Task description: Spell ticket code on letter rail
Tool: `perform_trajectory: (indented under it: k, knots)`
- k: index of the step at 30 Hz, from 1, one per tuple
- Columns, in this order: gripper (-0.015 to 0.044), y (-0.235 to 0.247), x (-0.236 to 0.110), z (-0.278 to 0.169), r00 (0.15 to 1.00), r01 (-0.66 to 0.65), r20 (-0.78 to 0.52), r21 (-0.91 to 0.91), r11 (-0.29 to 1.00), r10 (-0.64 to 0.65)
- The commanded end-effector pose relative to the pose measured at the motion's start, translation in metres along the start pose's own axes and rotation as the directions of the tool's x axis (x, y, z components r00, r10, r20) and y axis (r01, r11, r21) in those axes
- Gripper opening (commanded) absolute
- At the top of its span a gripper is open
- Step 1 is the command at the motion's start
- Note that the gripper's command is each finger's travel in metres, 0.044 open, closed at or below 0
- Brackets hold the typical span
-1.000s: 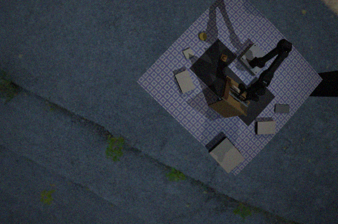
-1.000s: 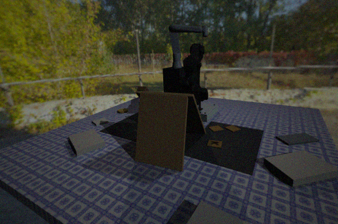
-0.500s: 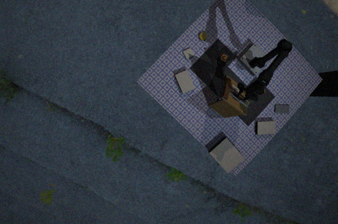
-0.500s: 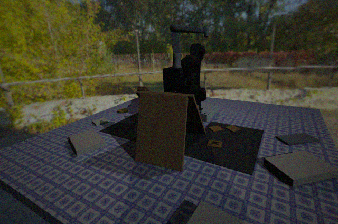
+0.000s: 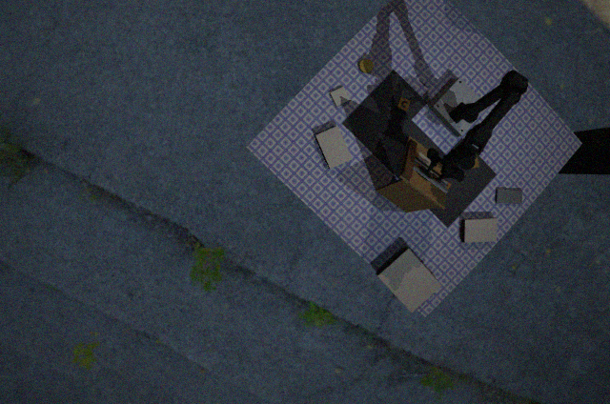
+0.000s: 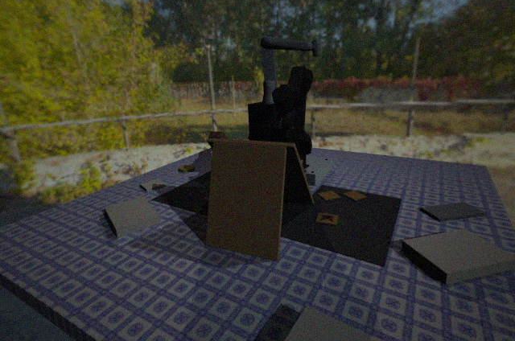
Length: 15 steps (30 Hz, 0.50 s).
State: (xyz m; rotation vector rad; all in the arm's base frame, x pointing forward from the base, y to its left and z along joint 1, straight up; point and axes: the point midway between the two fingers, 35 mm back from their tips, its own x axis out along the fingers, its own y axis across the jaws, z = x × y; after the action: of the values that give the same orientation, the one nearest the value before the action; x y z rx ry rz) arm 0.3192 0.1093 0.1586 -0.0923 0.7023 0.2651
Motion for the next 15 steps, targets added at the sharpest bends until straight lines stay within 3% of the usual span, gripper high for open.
perform_trajectory:
  k: [1,3,14,15]
  knots:
    - [0.0000,-0.0022,0.0003,-0.0012,1.000,-0.004,-0.002,-0.002,1.000,0.003]
    - [0.0000,-0.0028,0.0003,-0.0012,1.000,-0.003,-0.002,-0.002,1.000,0.003]
    - [0.0289,-0.0017,-0.0040,0.0000,1.000,-0.003,-0.002,-0.002,1.000,0.003]
    - [0.0295,-0.0017,-0.0057,0.0000,1.000,-0.003,-0.002,-0.002,1.000,0.003]
